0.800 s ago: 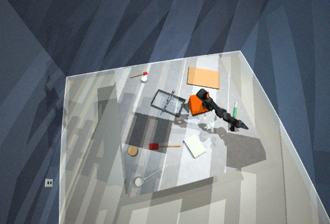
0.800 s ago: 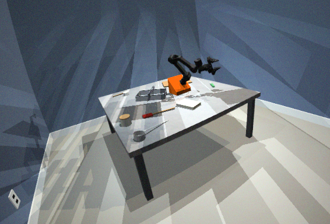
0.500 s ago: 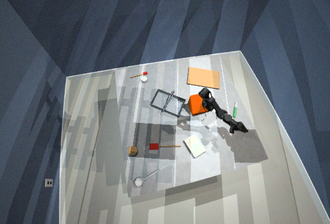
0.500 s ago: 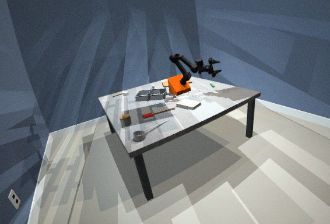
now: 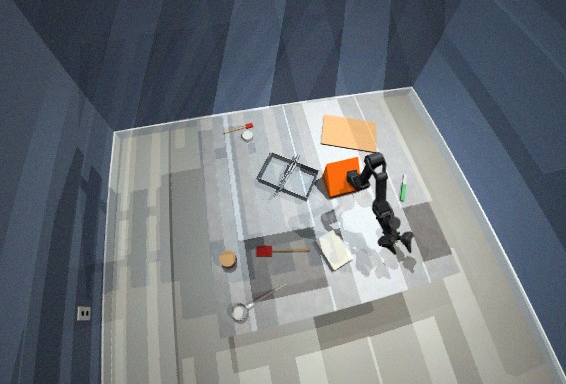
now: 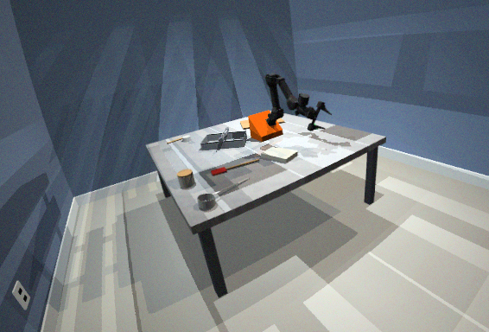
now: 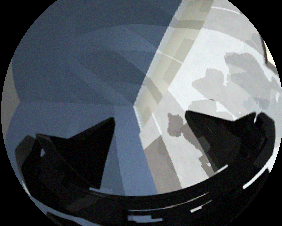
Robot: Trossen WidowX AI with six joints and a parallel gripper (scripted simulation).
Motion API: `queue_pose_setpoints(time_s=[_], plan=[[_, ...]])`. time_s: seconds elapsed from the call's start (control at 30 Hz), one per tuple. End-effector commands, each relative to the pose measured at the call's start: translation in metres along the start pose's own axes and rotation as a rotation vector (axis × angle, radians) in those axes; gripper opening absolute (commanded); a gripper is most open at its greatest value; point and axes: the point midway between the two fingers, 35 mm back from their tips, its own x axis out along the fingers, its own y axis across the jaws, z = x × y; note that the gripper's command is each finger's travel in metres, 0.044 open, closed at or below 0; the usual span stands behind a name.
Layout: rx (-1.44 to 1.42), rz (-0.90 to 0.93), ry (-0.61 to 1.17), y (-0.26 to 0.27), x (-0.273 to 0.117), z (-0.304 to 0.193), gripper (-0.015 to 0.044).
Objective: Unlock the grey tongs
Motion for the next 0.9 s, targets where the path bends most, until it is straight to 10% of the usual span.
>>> queue_pose_setpoints(time_s=[0.0,0.87], plan=[[-0.152,-0.149,-0.058,-0.036,0.006,0.031,0.0440],[-0.630,-1.064,-0.163,-0.216,-0.126,0.227,0.0440]])
